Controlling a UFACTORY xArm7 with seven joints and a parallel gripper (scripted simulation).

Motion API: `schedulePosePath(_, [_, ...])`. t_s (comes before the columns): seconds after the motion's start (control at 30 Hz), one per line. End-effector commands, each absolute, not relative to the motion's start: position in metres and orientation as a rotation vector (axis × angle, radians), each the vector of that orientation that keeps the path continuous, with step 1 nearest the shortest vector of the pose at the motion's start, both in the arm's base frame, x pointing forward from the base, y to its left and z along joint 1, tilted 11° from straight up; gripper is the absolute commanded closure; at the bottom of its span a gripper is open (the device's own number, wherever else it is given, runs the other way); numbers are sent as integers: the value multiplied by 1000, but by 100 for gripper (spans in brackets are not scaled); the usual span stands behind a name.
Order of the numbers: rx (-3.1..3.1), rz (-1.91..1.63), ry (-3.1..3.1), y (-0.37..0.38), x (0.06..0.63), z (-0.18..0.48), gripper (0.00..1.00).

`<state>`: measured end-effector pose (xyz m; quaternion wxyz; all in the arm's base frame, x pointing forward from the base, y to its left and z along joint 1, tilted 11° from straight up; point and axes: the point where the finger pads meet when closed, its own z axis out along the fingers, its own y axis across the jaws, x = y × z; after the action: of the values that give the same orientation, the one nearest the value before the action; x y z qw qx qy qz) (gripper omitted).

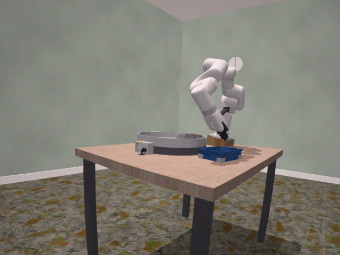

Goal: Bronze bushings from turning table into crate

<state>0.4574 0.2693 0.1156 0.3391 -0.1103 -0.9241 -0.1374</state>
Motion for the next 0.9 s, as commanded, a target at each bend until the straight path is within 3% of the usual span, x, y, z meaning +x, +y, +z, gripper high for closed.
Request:
schedulePosePath(0.0, [-287,-363,-2414,271,460,110,100])
schedulePosePath(0.87, [-287,-363,-2414,272,461,104,100])
